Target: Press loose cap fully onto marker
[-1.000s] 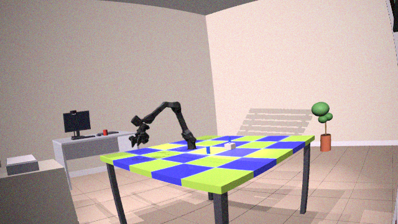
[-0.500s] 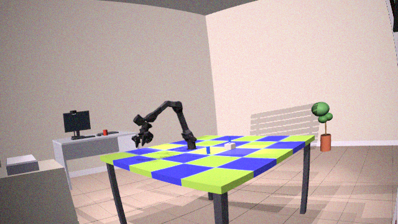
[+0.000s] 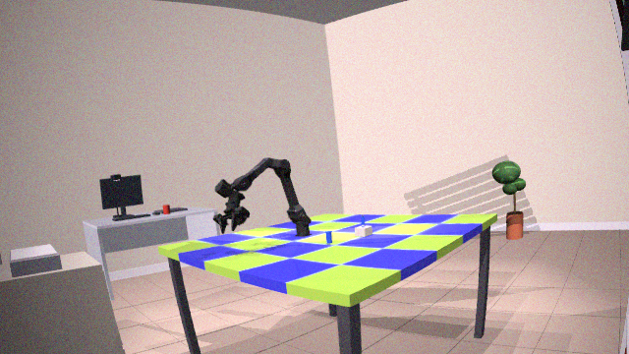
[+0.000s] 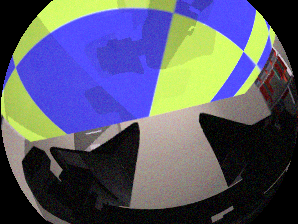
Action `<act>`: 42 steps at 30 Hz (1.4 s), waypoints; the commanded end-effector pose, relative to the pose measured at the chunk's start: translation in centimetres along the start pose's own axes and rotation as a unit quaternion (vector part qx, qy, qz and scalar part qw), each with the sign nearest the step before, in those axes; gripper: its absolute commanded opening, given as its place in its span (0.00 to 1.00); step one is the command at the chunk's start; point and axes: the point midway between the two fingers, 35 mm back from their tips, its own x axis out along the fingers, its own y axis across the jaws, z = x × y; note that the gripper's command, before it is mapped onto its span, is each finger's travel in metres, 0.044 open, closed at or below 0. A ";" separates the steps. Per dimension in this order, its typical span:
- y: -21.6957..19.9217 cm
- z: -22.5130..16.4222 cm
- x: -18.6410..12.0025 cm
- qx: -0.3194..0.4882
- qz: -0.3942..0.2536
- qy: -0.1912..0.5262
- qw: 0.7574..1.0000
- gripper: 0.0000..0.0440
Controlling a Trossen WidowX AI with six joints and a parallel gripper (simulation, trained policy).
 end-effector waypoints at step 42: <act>-12.2 2.1 0.7 -0.046 -0.027 -0.096 0.994 0.70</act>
